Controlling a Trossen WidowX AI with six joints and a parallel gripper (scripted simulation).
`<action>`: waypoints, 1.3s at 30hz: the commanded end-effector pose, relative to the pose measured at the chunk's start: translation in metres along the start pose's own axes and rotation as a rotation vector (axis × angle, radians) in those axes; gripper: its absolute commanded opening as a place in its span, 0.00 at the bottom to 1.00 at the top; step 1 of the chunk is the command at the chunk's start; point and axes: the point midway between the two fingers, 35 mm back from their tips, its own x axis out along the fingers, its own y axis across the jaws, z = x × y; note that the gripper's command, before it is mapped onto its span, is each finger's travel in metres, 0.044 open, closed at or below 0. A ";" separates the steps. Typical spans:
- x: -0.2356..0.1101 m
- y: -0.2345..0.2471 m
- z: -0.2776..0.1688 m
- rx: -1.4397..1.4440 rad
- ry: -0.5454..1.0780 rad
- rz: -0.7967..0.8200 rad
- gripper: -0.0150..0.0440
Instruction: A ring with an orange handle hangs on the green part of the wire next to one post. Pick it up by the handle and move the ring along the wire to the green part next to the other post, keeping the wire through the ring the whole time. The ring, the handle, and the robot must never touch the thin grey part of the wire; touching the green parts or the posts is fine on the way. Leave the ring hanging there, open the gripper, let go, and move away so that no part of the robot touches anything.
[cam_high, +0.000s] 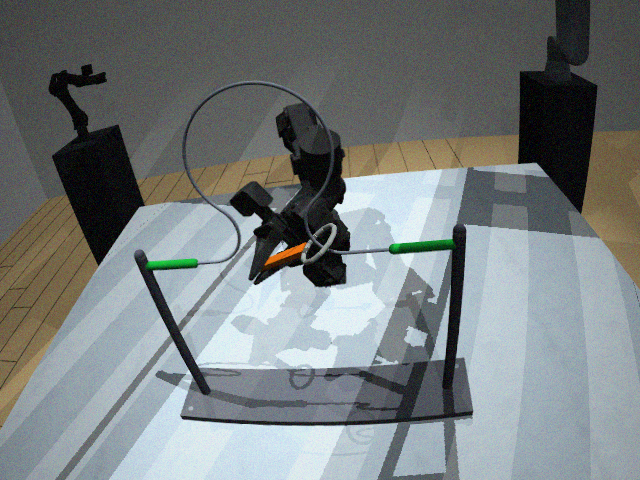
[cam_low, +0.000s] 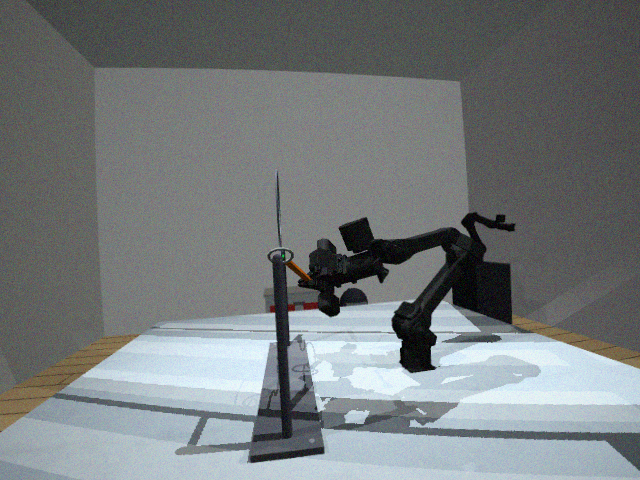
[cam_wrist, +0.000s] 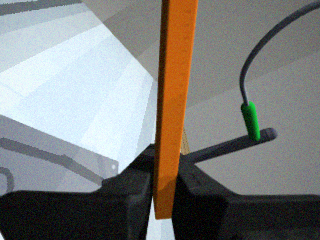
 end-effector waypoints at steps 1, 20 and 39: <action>-0.001 0.012 0.001 0.076 0.012 0.047 0.00; -0.007 0.074 0.017 0.436 -0.034 0.258 0.00; -0.031 0.115 0.046 0.705 -0.003 0.421 0.00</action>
